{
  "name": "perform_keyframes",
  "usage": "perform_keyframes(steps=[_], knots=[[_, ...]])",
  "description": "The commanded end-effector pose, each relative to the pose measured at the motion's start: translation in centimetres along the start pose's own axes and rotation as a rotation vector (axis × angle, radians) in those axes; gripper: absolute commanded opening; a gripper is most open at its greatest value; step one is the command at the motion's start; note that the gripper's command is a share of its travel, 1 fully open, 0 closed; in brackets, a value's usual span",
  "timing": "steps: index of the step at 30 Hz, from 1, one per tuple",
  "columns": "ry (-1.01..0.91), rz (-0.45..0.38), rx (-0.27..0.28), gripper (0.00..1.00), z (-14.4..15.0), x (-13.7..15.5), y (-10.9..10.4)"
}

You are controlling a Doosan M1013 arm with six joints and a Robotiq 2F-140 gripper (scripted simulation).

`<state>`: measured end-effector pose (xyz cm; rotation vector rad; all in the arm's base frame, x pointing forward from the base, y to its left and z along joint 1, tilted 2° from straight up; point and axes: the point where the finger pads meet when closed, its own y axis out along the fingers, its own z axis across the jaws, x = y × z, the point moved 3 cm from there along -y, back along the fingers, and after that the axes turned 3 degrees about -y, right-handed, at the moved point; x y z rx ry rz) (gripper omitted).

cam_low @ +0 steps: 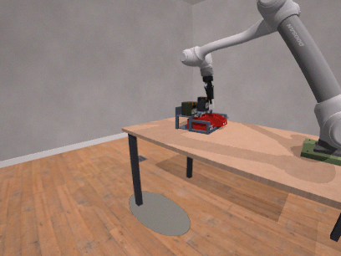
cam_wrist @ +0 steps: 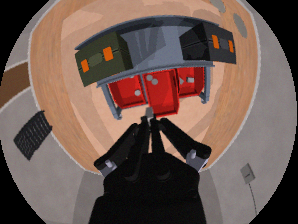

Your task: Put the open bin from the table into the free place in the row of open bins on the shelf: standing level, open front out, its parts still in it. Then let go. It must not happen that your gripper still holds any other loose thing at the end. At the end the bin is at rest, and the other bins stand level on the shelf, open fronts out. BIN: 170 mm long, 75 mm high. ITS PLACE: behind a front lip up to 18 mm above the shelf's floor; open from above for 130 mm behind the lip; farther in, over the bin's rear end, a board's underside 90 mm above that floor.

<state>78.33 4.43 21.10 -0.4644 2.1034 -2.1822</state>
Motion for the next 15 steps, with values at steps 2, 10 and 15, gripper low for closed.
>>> perform_keyframes(steps=[2,10,15], knots=[[-0.007,0.004,-0.002,0.00,-0.1,0.0,-0.6],[-0.194,0.026,0.000,0.00,0.6,1.4,-0.3],[-0.508,0.061,0.013,0.00,1.6,3.9,0.5]])
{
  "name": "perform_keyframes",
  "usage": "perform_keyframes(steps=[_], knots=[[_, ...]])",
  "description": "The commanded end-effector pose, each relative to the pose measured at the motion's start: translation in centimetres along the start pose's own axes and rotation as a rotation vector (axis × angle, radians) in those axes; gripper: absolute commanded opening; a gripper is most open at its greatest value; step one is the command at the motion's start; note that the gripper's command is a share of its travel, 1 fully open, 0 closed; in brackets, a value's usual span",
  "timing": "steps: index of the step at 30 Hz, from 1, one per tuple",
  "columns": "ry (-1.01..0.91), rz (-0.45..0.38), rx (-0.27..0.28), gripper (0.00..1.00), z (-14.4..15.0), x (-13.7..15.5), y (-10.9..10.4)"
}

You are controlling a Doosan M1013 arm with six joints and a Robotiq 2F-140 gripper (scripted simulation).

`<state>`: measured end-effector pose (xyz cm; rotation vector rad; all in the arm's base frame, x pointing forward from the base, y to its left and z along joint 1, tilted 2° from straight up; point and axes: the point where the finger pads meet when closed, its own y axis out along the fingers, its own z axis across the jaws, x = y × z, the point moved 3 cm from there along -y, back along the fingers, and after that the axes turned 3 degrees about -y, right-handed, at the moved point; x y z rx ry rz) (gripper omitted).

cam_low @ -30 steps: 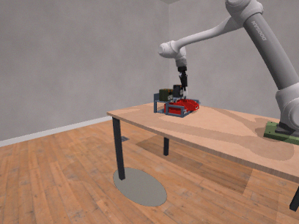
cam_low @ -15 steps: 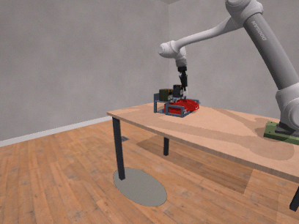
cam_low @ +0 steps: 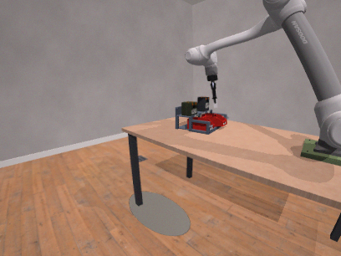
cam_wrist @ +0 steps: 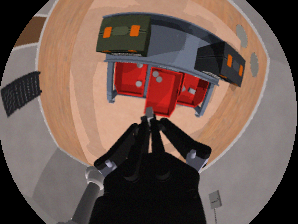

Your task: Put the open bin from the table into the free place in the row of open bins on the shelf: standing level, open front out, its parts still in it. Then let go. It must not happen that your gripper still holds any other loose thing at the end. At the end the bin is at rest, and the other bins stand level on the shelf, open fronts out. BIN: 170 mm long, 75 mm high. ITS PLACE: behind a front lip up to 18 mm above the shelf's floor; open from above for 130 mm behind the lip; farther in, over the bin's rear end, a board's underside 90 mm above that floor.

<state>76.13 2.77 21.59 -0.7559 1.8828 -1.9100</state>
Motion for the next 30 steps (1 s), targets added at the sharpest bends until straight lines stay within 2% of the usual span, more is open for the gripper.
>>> perform_keyframes(steps=[1,10,12,14,20,24,30], knots=[[-0.189,0.031,0.006,0.00,0.1,1.8,0.6],[-0.649,0.068,0.050,0.00,-0.2,5.8,1.7],[-0.649,0.068,0.050,0.00,-0.2,5.8,1.7],[-0.807,0.076,0.070,0.00,-0.4,7.2,2.1],[-1.107,0.083,0.115,0.00,-0.9,9.9,3.0],[-1.193,0.083,0.129,0.00,-1.1,10.7,3.3],[-1.197,0.083,0.129,0.00,-1.1,10.7,3.3]])
